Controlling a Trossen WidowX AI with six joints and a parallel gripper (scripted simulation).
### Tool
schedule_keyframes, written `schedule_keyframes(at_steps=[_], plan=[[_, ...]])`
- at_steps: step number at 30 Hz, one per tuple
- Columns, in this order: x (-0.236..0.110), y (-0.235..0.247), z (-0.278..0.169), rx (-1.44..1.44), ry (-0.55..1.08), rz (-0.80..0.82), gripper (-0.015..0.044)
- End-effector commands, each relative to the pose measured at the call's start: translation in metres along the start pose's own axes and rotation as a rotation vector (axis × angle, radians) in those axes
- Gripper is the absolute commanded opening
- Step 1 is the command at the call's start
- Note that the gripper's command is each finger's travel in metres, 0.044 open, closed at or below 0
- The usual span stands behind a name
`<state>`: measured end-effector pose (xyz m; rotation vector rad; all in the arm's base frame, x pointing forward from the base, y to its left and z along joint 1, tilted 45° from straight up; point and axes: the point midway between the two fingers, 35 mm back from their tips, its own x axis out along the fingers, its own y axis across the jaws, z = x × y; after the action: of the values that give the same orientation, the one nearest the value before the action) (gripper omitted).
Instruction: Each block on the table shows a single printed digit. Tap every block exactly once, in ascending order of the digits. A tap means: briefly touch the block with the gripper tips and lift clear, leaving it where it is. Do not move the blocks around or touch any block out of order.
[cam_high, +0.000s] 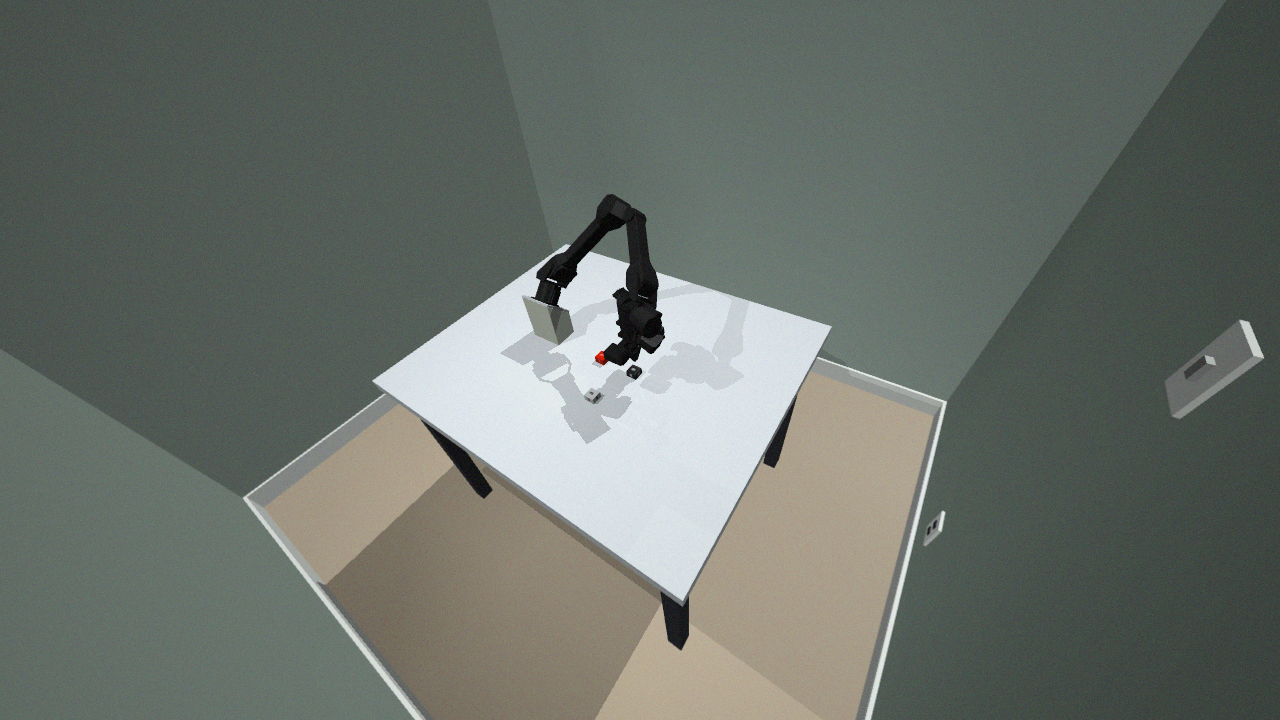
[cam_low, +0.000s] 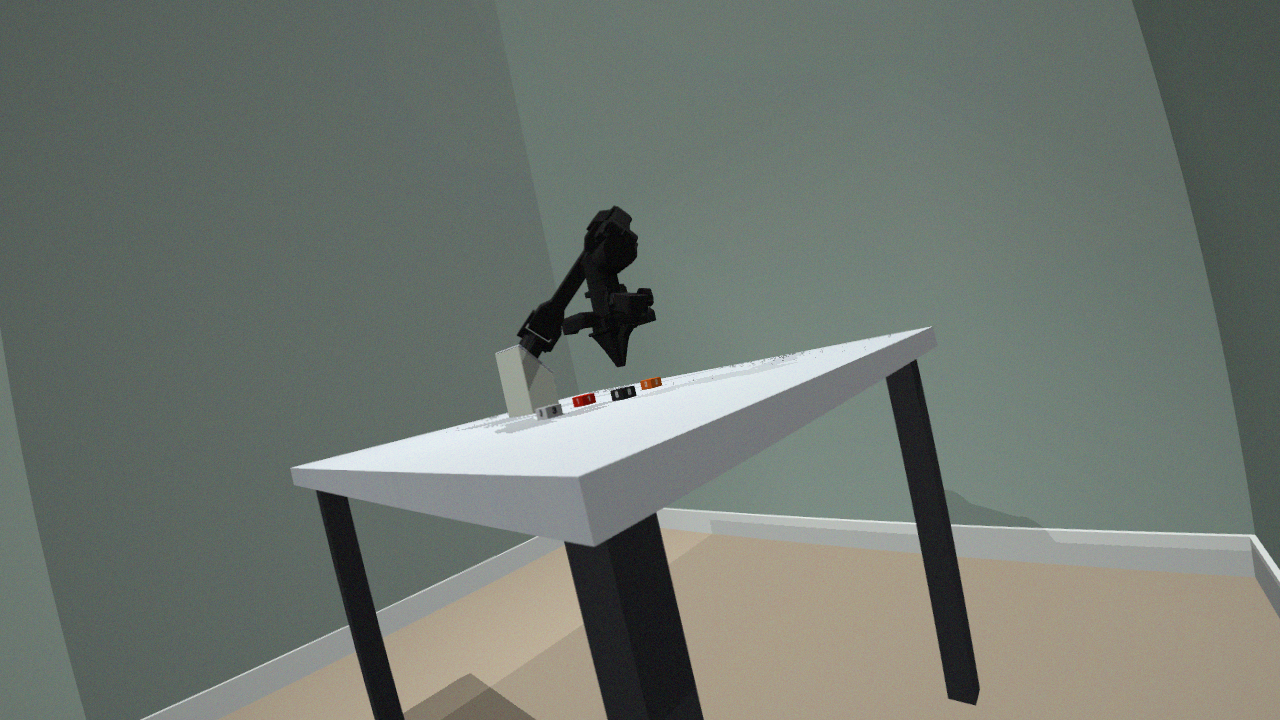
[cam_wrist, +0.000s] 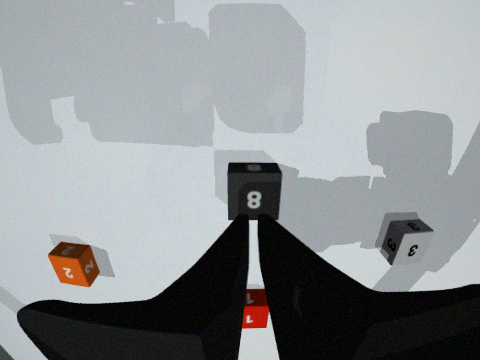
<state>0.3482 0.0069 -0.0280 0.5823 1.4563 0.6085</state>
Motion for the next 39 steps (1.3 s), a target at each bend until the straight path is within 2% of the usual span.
schedule_keyframes(at_steps=[1, 22, 32, 36, 39], plan=[[0.014, -0.002, -0.004, 0.020, 0.003, 0.010, 0.0020], [0.043, -0.001, -0.004, 0.020, 0.003, 0.012, 0.0020], [0.044, -0.001, -0.004, 0.020, 0.003, 0.012, 0.0020], [0.016, -0.002, -0.004, 0.019, 0.003, 0.010, 0.0020], [0.014, -0.002, -0.004, 0.020, 0.003, 0.010, 0.0020]])
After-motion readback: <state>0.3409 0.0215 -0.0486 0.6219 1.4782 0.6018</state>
